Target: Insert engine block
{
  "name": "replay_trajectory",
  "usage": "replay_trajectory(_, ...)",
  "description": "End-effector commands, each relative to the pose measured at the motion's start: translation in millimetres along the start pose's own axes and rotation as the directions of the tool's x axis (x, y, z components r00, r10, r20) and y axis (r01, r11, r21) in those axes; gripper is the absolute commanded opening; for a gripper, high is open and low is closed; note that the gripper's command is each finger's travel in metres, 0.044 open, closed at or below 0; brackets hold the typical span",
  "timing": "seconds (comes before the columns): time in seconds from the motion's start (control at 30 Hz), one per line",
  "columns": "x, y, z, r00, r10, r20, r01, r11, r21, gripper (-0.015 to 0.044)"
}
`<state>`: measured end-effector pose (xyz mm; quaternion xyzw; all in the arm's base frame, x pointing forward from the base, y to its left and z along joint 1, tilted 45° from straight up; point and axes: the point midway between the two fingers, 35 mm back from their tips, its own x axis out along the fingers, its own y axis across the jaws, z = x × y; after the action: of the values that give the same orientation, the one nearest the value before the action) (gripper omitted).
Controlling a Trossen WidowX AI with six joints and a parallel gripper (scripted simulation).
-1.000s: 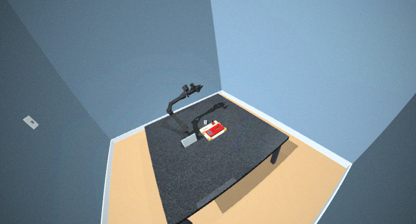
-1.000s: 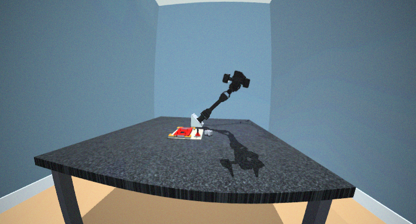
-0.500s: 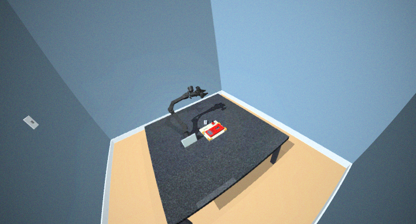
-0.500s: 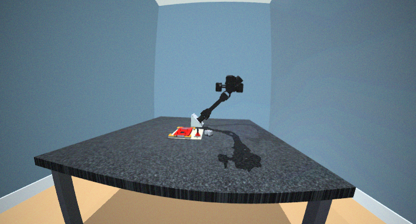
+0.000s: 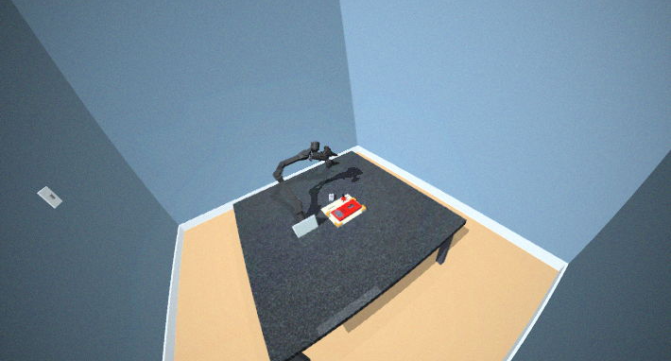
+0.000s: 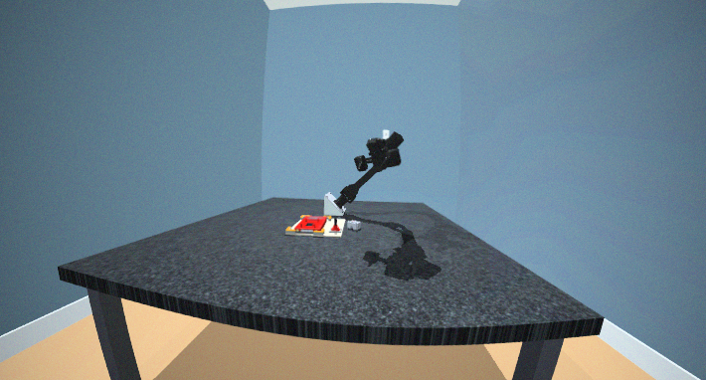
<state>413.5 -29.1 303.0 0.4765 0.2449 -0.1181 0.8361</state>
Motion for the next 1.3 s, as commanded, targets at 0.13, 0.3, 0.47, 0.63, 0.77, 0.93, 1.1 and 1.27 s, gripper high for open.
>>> replay_trajectory(0.13,15.9,-31.6,-26.3,0.983,-0.097,-0.155,0.119,0.982,0.145,0.044)
replay_trajectory(0.3,20.6,-48.6,-42.0,0.958,-0.145,-0.249,0.204,0.951,0.231,0.044)
replay_trajectory(0.47,22.9,-64.7,-57.6,0.921,-0.187,-0.34,0.298,0.903,0.311,0.044)
replay_trajectory(0.63,23.0,-79.5,-72.9,0.876,-0.221,-0.429,0.397,0.835,0.38,0.044)
replay_trajectory(0.77,21.7,-90.6,-84.6,0.833,-0.242,-0.498,0.478,0.768,0.427,0.044)
replay_trajectory(0.93,18.5,-102.9,-98.7,0.774,-0.258,-0.579,0.576,0.667,0.472,0.044)
replay_trajectory(1.1,14.0,-113.8,-111.8,0.708,-0.265,-0.654,0.669,0.548,0.502,0.044)
replay_trajectory(1.27,8.2,-122.9,-124.0,0.639,-0.261,-0.723,0.751,0.415,0.514,0.044)
